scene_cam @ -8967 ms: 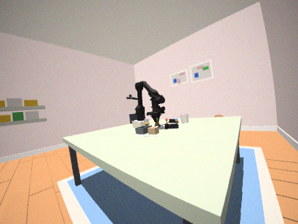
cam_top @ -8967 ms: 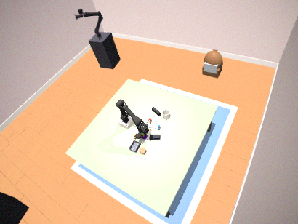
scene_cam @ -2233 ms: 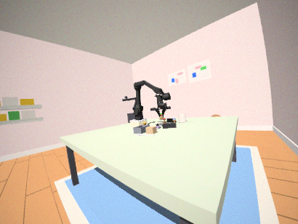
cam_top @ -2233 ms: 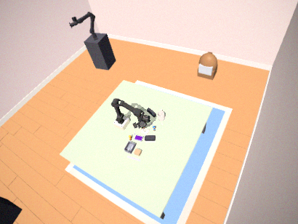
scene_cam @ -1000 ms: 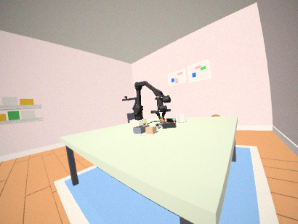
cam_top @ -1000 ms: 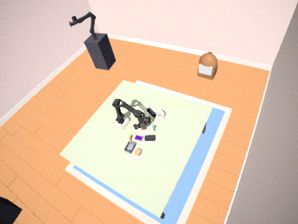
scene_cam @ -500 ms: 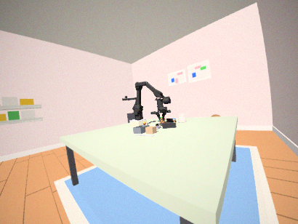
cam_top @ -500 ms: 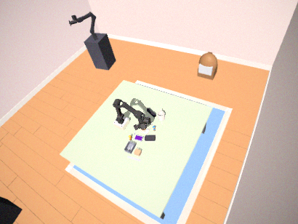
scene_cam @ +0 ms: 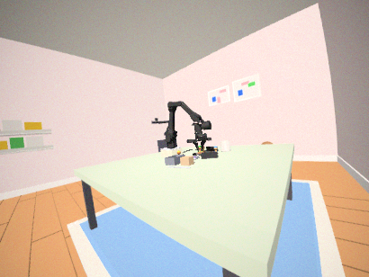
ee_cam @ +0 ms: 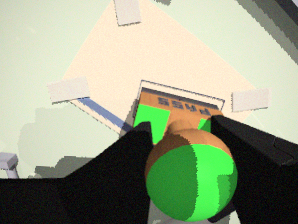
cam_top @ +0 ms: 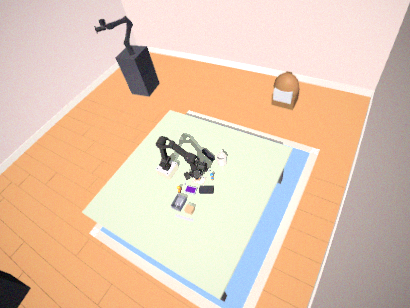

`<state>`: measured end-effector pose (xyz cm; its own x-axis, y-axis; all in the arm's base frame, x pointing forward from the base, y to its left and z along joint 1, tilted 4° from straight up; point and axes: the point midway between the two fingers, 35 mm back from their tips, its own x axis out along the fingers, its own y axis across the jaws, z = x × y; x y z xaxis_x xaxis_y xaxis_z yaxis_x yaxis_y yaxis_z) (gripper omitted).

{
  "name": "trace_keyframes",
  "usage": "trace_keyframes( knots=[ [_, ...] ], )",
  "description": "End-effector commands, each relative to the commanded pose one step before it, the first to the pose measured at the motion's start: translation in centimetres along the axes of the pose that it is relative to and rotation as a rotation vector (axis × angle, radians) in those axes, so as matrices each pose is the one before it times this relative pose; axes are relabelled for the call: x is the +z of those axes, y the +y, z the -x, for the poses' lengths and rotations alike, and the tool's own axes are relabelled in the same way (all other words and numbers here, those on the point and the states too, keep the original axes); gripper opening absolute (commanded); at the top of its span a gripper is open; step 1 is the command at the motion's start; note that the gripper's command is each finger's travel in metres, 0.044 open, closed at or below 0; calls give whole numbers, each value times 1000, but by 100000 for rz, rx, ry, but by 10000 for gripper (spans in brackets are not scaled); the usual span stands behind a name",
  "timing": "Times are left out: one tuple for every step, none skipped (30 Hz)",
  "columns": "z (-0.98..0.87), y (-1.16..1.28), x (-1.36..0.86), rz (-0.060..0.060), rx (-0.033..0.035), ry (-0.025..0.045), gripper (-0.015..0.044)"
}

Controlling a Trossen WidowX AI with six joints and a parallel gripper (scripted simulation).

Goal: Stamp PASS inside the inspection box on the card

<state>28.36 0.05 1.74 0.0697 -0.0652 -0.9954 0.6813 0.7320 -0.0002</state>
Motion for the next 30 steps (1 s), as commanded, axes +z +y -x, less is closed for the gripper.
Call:
trace_keyframes(
  knots=[
    [-444,-228,-231,416,-529,577,0],
    [-66,-5,-6,22,25,-7,0],
    [-66,-5,-6,22,25,-7,0],
    [-66,-5,-7,22,25,-7,0],
    [-66,-5,-7,22,25,-7,0],
    [-66,-5,-7,22,25,-7,0],
    [-54,-4,-6,18,20,-6,0],
    [-32,-3,-3,11,12,-3,0],
    [-11,-1,-1,4,4,-1,0],
    [0,0,0,0,0,0,0],
    [0,0,0,0,0,0,0],
    [0,0,0,0,0,0,0],
    [0,0,0,0,0,0,0],
    [0,0,0,0,0,0,0],
    [0,0,0,0,0,0,0],
    [0,0,0,0,0,0,0],
    [0,0,0,0,0,0,0],
    [0,0,0,0,0,0,0],
    [0,0,0,0,0,0,0],
    [0,0,0,0,0,0,0],
    [0,0,0,0,0,0,0],
    [-26,0,0,0,16,1,0],
    [-33,0,0,0,21,1,0],
    [-39,0,0,0,24,2,0],
    [-18,0,0,0,11,1,0],
    [0,0,0,0,0,0,0],
    [-22,0,0,0,0,0,0],
    [-28,0,0,0,0,0,0],
    [-34,0,0,0,0,0,0],
    [-16,0,0,0,0,0,0]
  ],
)
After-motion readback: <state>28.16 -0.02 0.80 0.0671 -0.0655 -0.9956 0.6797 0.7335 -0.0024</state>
